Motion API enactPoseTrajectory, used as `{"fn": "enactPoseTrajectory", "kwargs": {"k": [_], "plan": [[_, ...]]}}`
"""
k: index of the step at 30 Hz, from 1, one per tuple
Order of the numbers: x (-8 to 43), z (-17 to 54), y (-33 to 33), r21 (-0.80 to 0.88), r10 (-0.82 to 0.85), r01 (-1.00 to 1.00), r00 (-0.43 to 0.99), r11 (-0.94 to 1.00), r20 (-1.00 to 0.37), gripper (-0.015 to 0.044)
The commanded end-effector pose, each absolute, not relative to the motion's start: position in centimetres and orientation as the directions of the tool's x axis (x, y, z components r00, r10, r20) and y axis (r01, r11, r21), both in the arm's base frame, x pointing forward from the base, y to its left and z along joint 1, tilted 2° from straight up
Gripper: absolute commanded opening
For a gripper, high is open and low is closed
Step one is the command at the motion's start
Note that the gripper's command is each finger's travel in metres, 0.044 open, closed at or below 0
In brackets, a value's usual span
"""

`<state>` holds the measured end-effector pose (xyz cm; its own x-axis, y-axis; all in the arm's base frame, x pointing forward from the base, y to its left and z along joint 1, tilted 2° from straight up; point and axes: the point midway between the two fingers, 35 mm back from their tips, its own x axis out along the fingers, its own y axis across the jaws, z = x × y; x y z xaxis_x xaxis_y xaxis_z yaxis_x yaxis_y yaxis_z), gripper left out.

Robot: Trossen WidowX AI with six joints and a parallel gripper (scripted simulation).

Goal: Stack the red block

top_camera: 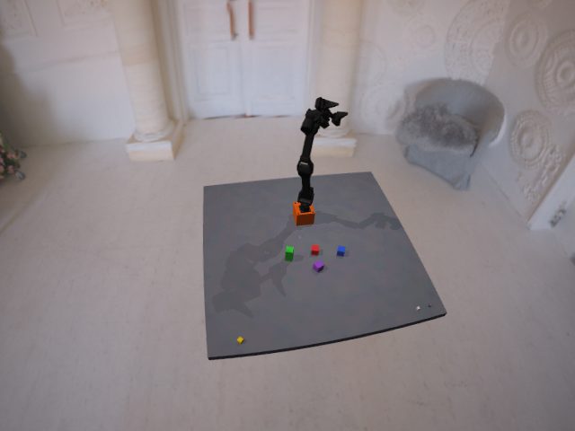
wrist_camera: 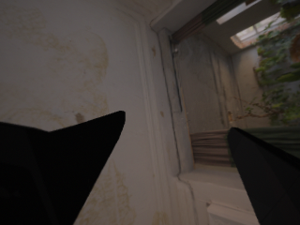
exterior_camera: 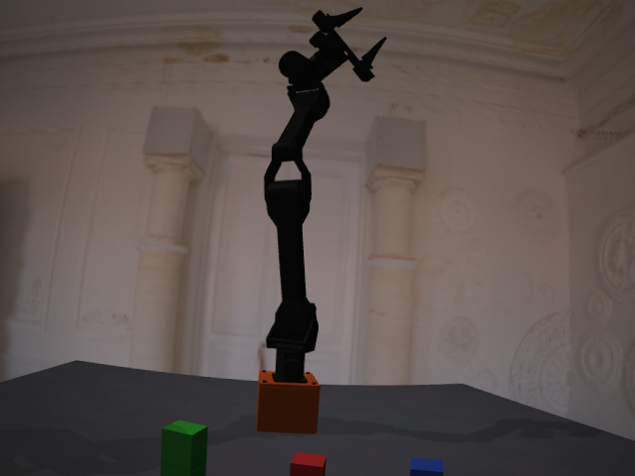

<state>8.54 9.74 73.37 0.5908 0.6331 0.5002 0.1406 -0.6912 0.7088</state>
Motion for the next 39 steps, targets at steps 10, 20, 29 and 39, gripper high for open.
{"fn": "enactPoseTrajectory", "kwargs": {"k": [10,20,29,39], "plan": [[5.4,74.1,11.7,0.759,0.547,-0.175,0.595,-0.627,0.589,0.044],[3.2,73.4,15.8,0.755,0.503,-0.471,0.564,-0.455,0.655,0.044],[3.3,72.1,20.4,0.721,0.492,-0.627,0.546,-0.296,0.678,0.044],[5.1,68.7,26.5,0.633,0.559,-0.774,0.532,0.015,0.637,0.044]]}}
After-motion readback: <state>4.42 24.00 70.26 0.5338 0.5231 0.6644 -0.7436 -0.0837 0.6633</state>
